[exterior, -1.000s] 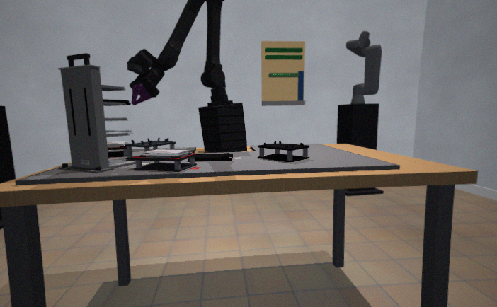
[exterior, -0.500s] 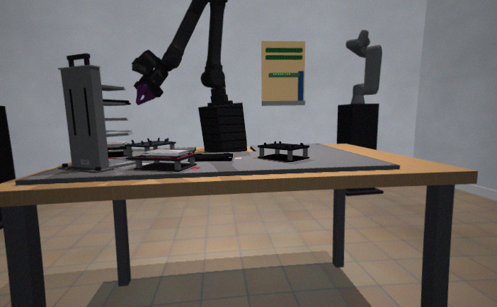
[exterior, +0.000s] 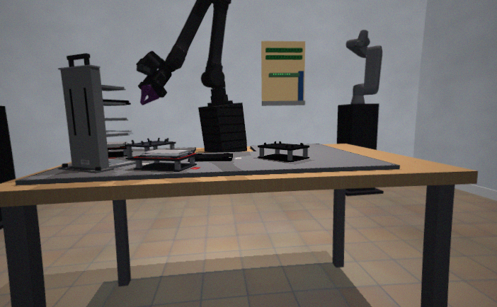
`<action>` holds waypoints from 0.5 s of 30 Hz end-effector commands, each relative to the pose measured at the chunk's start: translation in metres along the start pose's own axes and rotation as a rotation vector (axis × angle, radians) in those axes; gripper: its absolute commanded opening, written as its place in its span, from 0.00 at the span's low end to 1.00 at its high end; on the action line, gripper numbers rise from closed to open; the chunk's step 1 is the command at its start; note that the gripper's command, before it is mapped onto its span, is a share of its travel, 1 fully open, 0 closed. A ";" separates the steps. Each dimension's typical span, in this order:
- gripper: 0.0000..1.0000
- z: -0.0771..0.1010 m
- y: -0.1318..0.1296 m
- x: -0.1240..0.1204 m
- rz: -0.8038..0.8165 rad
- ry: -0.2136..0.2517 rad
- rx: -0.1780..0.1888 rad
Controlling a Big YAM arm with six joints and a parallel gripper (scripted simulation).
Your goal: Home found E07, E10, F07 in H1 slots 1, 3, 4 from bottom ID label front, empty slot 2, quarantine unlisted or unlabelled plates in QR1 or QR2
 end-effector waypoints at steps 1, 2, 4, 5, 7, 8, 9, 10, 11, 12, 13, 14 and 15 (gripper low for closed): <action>0.00 0.006 -0.003 -0.001 0.013 -0.004 -0.009; 0.00 0.007 -0.002 -0.003 0.012 -0.002 -0.008; 0.00 0.010 -0.002 -0.005 0.013 -0.004 -0.009; 0.00 0.011 -0.002 -0.006 0.013 -0.004 -0.009; 0.00 0.012 -0.002 -0.007 0.013 -0.004 -0.009; 0.00 0.012 -0.002 -0.007 0.013 -0.004 -0.009; 0.00 0.007 0.002 -0.010 0.014 0.011 0.009; 0.00 0.008 -0.005 0.002 0.018 -0.023 -0.013; 0.00 0.008 -0.005 0.002 0.018 -0.023 -0.013; 0.00 0.008 -0.005 0.002 0.018 -0.023 -0.013; 0.00 0.008 -0.005 0.002 0.018 -0.023 -0.013; 0.00 0.008 -0.005 0.002 0.018 -0.023 -0.013; 0.00 0.008 -0.005 0.002 0.018 -0.023 -0.013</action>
Point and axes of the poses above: the point where the finger pads meet when closed, its own z axis back along the fingers, its own y axis across the jaws, x = y × z, the point moved 8 cm from there along z, back along the fingers, and after that the axes turned 9 degrees about z, right-handed, at the moved point
